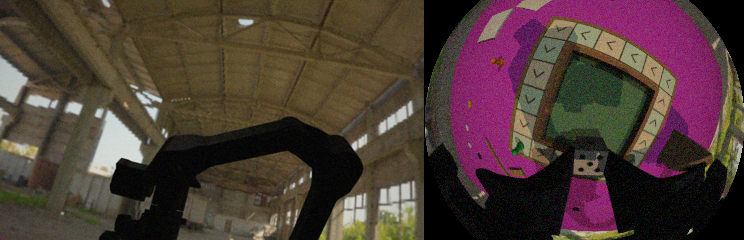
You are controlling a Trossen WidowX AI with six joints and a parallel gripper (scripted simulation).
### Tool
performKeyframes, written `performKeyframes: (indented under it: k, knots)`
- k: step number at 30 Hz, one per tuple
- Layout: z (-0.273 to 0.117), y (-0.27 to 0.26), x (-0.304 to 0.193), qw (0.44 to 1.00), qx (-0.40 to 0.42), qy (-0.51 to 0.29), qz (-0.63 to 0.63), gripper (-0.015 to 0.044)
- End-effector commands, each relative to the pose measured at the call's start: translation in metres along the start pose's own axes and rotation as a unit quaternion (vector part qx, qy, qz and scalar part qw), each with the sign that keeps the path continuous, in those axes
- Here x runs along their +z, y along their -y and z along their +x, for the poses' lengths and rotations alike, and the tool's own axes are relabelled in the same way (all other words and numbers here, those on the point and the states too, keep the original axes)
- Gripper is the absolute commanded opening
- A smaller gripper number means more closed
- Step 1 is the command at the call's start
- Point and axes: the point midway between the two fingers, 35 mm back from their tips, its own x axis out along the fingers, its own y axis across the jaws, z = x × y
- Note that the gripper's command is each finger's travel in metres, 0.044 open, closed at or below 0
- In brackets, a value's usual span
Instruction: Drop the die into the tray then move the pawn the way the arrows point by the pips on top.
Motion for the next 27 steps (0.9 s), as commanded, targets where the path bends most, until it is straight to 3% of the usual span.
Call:
performKeyframes:
  k: [1, 7, 13, 27]
  knots:
    - [0.004, 0.009, 0.009, 0.998, -0.004, -0.001, 0.060, 0.0000]
    - [0.009, 0.018, 0.022, 0.988, -0.004, -0.002, 0.152, 0.0000]
    - [0.010, 0.019, 0.022, 0.988, -0.011, 0.007, 0.154, 0.0000]
    - [0.022, 0.030, 0.022, 0.960, -0.098, 0.214, 0.150, 0.0000]
